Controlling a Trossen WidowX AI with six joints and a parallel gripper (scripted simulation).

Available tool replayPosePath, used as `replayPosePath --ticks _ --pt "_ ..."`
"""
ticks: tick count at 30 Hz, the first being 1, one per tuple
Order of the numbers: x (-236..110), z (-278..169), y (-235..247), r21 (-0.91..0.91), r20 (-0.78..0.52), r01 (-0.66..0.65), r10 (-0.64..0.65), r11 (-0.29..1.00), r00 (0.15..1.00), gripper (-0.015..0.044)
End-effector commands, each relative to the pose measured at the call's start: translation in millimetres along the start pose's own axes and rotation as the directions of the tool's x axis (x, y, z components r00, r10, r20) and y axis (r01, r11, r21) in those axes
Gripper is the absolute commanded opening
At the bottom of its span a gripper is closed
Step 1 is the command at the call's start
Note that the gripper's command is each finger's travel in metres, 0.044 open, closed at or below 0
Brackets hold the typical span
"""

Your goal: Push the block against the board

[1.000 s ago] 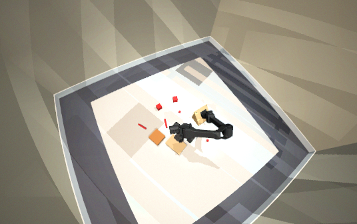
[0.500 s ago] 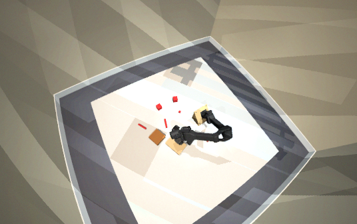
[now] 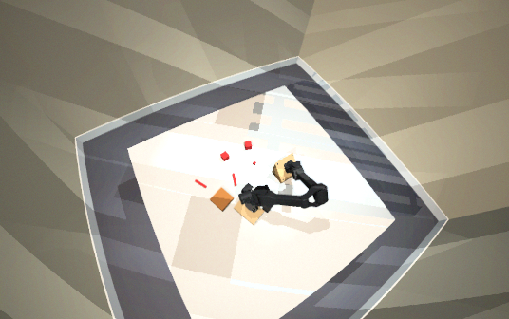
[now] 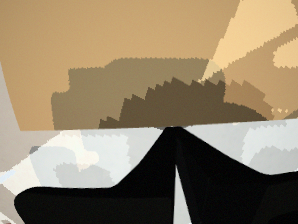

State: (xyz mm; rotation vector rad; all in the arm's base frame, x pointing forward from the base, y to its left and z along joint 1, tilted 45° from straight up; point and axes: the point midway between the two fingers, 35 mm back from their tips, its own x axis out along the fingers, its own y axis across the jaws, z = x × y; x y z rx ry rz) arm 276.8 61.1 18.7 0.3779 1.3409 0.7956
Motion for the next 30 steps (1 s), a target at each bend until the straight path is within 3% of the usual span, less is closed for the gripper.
replayPosePath --ticks 1,30 --pt "0 5 -1 0.008 -0.001 -0.004 0.004 1.0 1.0 0.0" --pt "0 30 -1 0.007 0.0 -0.004 0.004 1.0 1.0 0.0"
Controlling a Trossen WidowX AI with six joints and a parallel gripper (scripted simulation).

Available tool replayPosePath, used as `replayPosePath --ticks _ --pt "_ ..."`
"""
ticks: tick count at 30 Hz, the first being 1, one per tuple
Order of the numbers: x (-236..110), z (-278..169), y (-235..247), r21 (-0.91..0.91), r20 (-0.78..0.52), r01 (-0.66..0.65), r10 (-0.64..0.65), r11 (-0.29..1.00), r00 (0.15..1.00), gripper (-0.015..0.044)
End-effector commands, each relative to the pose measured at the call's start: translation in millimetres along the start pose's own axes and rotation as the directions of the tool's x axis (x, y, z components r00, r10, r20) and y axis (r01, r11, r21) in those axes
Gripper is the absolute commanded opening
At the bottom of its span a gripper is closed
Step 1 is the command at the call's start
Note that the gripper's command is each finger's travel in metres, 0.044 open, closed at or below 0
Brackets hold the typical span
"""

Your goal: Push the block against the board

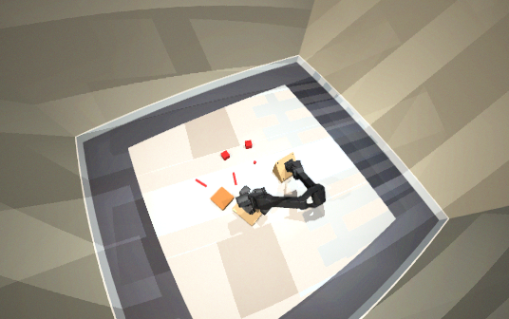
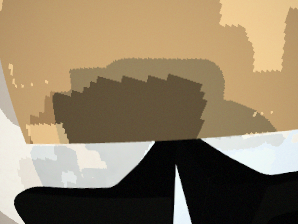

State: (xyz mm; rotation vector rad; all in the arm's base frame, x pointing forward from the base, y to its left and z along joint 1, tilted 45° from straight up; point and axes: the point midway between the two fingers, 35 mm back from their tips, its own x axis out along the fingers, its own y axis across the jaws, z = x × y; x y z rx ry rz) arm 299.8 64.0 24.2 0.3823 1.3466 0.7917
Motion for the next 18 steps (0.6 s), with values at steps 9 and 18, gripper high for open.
replayPosePath --ticks 9,18 --pt "1 14 0 0.0 0.003 -0.004 0.004 1.0 1.0 0.0" --pt "1 21 0 0.0 0.003 -0.004 0.004 1.0 1.0 0.0"
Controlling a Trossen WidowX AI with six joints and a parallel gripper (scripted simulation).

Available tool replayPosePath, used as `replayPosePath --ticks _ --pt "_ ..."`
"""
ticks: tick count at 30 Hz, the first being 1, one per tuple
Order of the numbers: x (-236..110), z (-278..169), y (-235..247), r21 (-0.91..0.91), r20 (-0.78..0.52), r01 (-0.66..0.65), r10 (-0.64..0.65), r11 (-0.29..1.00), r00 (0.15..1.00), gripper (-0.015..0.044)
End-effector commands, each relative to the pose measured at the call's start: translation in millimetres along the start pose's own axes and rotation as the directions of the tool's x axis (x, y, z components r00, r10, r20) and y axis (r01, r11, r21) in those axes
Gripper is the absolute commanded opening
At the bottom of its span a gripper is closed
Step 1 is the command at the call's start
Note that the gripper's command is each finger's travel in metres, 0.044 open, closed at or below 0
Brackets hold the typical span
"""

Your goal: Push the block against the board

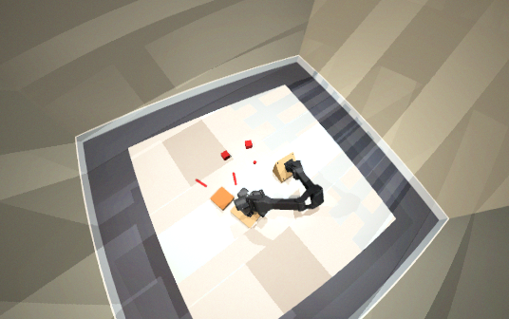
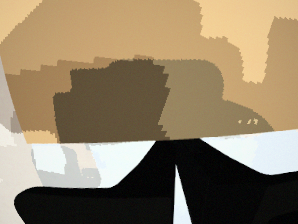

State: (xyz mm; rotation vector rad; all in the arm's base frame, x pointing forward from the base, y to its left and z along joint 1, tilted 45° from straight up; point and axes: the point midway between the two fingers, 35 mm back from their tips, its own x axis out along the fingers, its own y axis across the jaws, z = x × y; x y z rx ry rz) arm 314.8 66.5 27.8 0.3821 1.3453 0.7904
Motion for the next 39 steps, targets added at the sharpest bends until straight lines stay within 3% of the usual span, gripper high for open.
replayPosePath --ticks 1,26,39 --pt "2 7 0 -0.001 0.002 -0.005 0.005 1.0 1.0 0.0" --pt "2 28 1 -0.001 0.003 -0.005 0.005 1.0 1.0 0.0" --pt "2 11 0 -0.001 0.002 -0.005 0.005 1.0 1.0 0.0"
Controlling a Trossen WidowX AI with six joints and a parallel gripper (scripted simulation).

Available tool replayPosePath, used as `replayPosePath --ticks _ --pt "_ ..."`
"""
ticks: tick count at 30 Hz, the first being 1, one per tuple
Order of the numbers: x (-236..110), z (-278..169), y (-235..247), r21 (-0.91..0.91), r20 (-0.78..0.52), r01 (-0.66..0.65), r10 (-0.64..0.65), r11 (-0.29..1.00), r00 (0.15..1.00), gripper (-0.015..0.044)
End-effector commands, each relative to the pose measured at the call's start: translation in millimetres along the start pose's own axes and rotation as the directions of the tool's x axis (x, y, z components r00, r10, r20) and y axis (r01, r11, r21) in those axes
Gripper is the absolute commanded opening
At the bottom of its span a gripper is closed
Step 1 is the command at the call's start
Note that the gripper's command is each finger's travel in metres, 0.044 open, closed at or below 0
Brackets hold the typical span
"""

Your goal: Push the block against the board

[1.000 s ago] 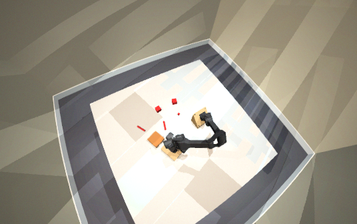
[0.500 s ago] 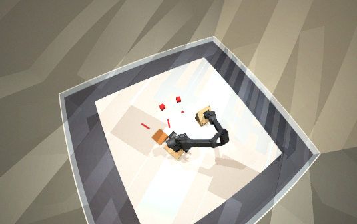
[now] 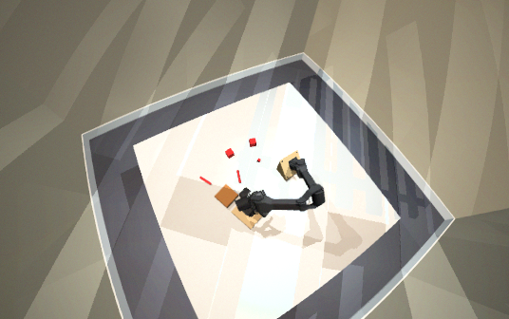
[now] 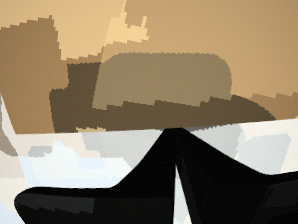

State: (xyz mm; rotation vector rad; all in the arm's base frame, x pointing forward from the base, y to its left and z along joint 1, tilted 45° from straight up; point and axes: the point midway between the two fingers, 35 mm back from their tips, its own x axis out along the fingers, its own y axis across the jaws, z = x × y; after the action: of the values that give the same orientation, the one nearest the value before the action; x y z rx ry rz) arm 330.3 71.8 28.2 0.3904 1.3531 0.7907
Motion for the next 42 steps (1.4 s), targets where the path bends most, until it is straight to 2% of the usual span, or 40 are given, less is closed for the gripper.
replayPosePath --ticks 1,22,24,27,35,42 --pt "-2 -6 0 -0.009 0.007 0.0 0.0 1.0 1.0 0.0" --pt "0 -39 0 -0.008 0.006 0.0 0.0 1.0 1.0 0.0" --pt "-11 -34 -2 0.0 0.0 -0.002 0.002 1.0 1.0 0.0" --pt "-52 -35 -1 -0.007 0.005 0.001 -0.001 1.0 1.0 0.0" --pt "-50 -35 -2 -0.004 0.008 -0.002 0.002 1.0 1.0 0.0" --pt "-51 -18 8 -0.219 0.006 0.004 -0.003 0.976 1.0 0.0"
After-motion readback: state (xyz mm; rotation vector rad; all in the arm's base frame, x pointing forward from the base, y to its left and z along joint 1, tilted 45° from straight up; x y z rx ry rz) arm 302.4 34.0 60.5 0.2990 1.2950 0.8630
